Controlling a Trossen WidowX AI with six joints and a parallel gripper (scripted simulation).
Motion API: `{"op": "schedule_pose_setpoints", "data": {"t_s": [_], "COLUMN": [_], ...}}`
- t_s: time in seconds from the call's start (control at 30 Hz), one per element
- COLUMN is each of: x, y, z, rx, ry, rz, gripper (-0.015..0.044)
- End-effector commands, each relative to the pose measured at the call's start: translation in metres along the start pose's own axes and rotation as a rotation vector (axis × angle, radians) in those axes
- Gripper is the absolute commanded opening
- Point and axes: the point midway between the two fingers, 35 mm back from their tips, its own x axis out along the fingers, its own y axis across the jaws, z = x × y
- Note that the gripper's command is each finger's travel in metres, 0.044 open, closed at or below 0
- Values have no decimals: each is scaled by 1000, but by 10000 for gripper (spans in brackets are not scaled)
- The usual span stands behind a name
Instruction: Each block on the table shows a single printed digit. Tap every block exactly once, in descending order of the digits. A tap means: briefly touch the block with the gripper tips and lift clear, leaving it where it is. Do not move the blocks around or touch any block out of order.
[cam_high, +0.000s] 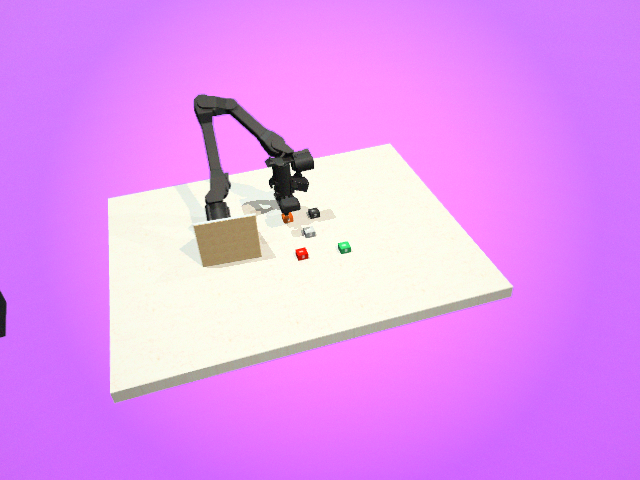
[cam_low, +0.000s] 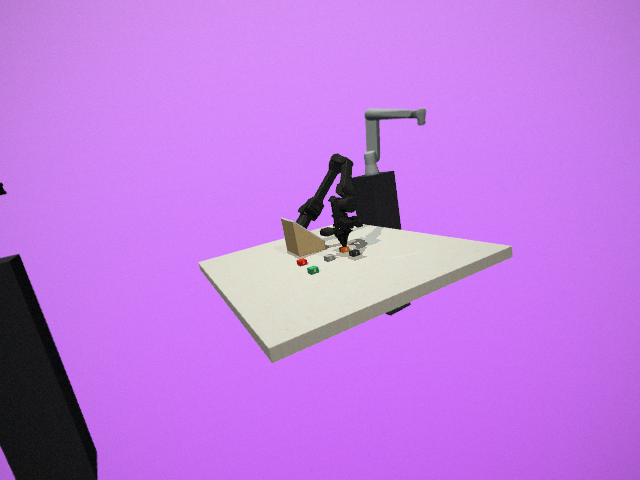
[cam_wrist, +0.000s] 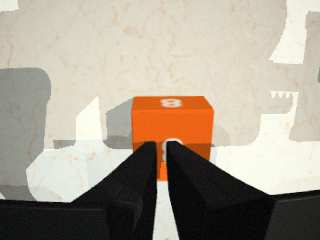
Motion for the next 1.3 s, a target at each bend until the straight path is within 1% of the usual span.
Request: {"op": "schedule_pose_setpoints", "data": {"t_s": [0.0,0.07,0.2,0.37,0.4,0.53,0.57,0.9,0.97,1.13,1.27], "x": [4,4,-24,-29,-37,-96,-104,-107,-109,-108,-107], "y": [0,0,-1,-1,-2,-2,-2,-1,-3,-12,-13], "z": [-2,-2,-1,-1,0,1,0,1,17,78,86], "rx": [7,7,7,7,8,8,8,8,8,5,5], "ry": [6,6,5,6,6,7,7,7,6,4,4], "rz": [2,2,1,0,-3,-5,-3,-2,-2,-2,-2], "gripper": [20,20,20,20,20,20,20,20,20,20,20]}}
